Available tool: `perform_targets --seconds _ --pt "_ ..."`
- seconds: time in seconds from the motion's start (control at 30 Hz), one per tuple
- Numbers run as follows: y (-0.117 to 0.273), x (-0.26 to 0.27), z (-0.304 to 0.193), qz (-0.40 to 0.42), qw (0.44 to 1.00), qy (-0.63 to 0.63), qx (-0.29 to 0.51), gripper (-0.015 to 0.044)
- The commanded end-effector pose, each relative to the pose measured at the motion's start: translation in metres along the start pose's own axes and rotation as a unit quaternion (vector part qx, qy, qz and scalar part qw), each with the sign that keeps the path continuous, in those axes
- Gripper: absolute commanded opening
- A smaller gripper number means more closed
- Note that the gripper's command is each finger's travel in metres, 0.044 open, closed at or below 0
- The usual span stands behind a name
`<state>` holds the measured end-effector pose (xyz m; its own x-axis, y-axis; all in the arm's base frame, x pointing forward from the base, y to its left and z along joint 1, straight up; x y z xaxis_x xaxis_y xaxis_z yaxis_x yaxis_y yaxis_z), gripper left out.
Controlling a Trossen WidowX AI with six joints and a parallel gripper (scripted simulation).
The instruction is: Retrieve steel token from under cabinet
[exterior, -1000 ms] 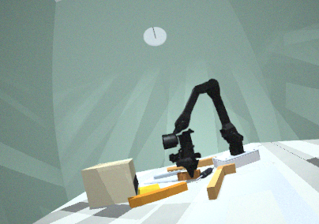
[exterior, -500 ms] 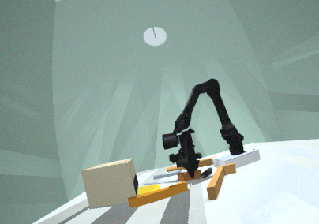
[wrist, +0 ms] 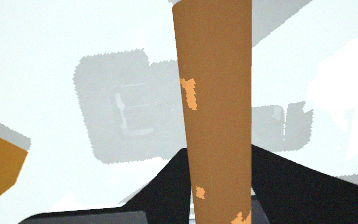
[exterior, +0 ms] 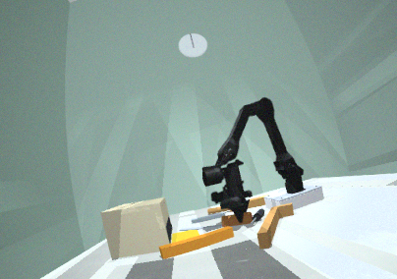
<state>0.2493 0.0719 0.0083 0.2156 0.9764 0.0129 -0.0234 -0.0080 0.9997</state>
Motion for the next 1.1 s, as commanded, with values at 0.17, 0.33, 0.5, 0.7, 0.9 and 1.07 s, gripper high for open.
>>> perform_targets --seconds 0.17,0.33,0.5,0.7,0.9,1.07 --pt "0.001 0.009 -0.003 0.002 1.0 0.001 -0.001 0.0" --pt "0.001 0.014 -0.005 0.002 1.0 0.001 -0.001 0.0" --pt "0.001 0.018 -0.008 0.002 1.0 0.001 0.0 0.0" --pt "0.001 0.024 -0.011 0.003 1.0 0.001 0.0 0.0" --pt "0.001 0.028 -0.014 0.003 1.0 0.001 0.0 0.0" --pt "0.001 0.032 -0.019 0.003 1.0 0.001 0.0 0.0"
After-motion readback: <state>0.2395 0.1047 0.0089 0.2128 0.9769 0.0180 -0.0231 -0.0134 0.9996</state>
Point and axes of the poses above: the point midway between the two fingers, 35 mm back from their tips, its own y axis back along the fingers, its own x axis across the jaws, z = x × y, the point moved 1 cm from there along y, back along the fingers, and after that the axes turned 12 degrees about y, right-handed, at the moved point
